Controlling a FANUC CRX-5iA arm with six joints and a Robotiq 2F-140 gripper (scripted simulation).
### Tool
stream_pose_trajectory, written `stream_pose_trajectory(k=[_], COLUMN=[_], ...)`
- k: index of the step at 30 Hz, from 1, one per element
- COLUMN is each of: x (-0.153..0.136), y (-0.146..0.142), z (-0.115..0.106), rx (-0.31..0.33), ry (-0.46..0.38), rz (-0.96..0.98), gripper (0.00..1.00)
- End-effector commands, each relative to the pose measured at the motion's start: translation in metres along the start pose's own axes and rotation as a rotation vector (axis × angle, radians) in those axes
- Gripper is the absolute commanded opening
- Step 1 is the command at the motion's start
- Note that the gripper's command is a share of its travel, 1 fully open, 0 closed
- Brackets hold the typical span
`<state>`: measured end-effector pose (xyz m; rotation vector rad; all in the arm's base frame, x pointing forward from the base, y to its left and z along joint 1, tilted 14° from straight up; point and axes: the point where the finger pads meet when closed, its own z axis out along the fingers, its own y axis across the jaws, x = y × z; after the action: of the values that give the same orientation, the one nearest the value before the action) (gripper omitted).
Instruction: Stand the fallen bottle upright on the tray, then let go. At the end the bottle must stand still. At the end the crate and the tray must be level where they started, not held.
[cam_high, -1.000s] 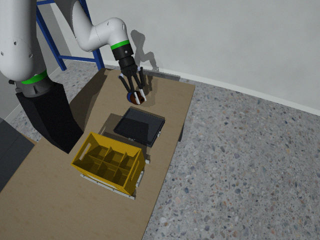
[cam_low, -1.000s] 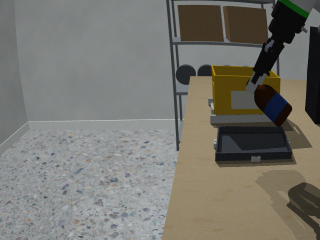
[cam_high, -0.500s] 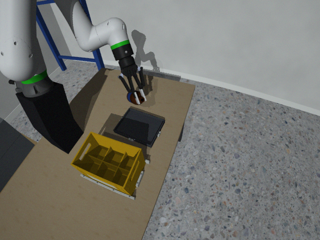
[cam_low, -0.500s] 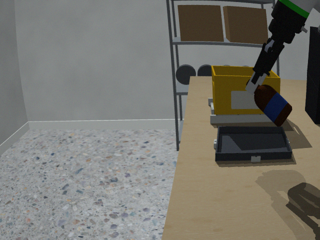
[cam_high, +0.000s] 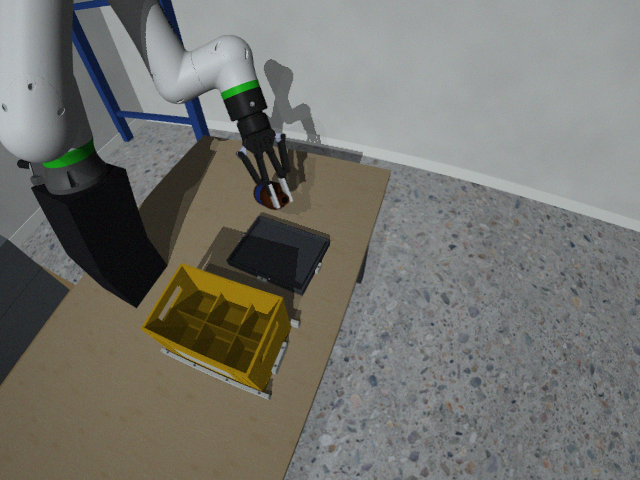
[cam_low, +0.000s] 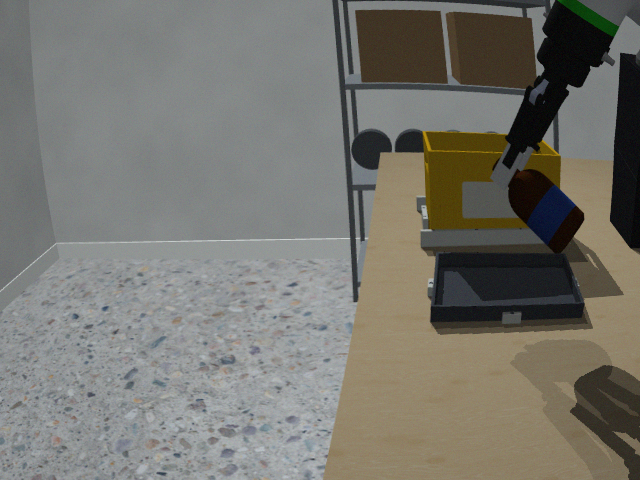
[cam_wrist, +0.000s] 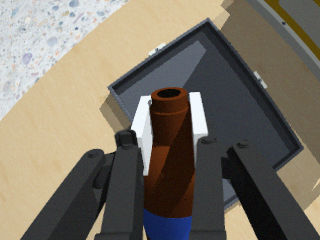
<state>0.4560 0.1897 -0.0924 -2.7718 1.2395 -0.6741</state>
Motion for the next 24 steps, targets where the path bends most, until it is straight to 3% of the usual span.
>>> stream_pose_trajectory(k=[1,24], x=[0.0002,-0.0009], y=[-0.0001,0.0021], z=[-0.0001,0.0009], rx=[0.0,-0.01], ry=[0.0,0.055], rz=[0.0,0.0], gripper=[0.0,0.0])
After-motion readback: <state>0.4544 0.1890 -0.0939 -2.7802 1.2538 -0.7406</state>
